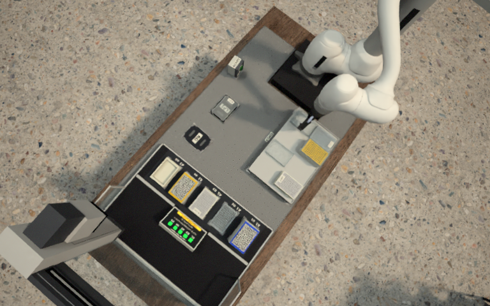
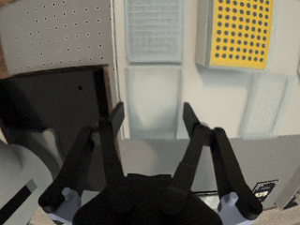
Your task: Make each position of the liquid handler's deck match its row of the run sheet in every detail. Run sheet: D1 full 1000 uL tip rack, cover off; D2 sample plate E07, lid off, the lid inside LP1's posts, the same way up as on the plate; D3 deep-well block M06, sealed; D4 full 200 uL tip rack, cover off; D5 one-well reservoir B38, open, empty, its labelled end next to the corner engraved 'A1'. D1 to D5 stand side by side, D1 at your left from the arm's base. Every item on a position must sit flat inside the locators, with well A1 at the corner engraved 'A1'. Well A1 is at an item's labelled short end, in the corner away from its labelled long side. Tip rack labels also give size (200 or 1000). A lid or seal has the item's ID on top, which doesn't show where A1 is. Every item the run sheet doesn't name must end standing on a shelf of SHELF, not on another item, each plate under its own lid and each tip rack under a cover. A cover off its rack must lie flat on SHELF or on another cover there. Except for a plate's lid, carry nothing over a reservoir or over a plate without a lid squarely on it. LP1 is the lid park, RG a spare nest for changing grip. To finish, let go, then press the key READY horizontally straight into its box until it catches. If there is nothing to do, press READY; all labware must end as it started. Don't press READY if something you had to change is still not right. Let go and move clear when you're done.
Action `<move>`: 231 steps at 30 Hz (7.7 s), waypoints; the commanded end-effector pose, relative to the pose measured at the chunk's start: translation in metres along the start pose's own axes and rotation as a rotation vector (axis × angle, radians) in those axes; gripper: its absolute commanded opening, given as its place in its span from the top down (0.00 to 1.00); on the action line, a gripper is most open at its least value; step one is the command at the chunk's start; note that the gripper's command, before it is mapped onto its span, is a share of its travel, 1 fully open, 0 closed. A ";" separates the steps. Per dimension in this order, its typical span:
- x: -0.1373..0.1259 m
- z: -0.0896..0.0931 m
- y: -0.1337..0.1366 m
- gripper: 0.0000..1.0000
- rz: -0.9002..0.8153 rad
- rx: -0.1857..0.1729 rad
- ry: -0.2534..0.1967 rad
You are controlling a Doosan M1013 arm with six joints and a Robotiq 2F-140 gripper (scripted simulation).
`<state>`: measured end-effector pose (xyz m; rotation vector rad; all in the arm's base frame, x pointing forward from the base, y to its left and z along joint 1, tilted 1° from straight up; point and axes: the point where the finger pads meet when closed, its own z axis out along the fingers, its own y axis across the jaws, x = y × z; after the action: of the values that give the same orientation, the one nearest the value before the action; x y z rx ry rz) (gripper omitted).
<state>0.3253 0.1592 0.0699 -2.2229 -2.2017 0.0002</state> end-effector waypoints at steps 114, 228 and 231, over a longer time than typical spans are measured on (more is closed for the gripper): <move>0.000 -0.169 0.000 0.33 0.000 -0.001 0.001; 0.003 -0.193 0.302 0.90 1.720 0.000 0.001; 0.003 -0.193 0.317 0.90 1.780 0.000 0.001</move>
<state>0.6357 0.1576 0.2589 -3.1193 0.2906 0.0153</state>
